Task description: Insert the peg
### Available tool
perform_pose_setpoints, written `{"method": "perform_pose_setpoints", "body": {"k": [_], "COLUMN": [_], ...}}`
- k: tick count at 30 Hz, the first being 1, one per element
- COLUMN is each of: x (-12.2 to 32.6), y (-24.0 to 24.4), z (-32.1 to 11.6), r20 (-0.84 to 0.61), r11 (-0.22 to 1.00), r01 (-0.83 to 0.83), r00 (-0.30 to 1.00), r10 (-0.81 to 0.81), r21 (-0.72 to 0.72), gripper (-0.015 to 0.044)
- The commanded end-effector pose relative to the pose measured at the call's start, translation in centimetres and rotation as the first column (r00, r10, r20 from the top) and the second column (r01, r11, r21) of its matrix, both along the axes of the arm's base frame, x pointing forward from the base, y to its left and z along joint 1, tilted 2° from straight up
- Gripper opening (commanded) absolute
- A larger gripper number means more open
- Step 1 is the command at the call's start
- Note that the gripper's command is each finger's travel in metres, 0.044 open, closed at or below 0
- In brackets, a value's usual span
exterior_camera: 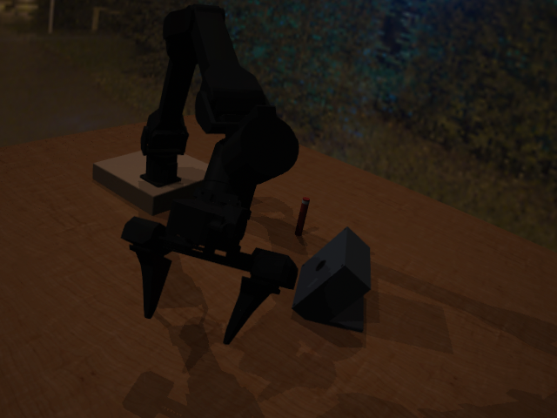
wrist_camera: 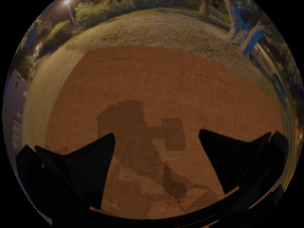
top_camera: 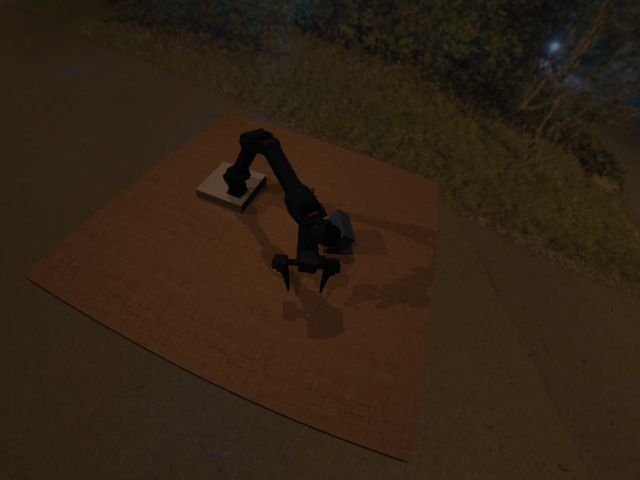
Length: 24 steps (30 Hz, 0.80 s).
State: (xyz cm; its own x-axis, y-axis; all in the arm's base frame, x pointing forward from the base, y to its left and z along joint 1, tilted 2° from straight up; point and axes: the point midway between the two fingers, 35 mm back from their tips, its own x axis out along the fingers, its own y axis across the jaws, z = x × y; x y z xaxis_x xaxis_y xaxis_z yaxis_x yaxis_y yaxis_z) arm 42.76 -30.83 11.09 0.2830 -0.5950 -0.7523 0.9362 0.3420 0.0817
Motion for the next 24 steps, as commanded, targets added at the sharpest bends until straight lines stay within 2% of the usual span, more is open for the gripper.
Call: {"method": "perform_pose_setpoints", "body": {"k": [1,24], "x": [0.6,1.5], "y": [2.4,18.4], "z": [0.0,-1.2], "r20": [-0.021,-0.15], "r11": [0.998,0.891], "r01": [-0.063,-0.416], "r00": [0.998,0.884], "r10": [0.064,0.443], "r21": [0.02,0.181], "gripper": [0.044,0.044]}}
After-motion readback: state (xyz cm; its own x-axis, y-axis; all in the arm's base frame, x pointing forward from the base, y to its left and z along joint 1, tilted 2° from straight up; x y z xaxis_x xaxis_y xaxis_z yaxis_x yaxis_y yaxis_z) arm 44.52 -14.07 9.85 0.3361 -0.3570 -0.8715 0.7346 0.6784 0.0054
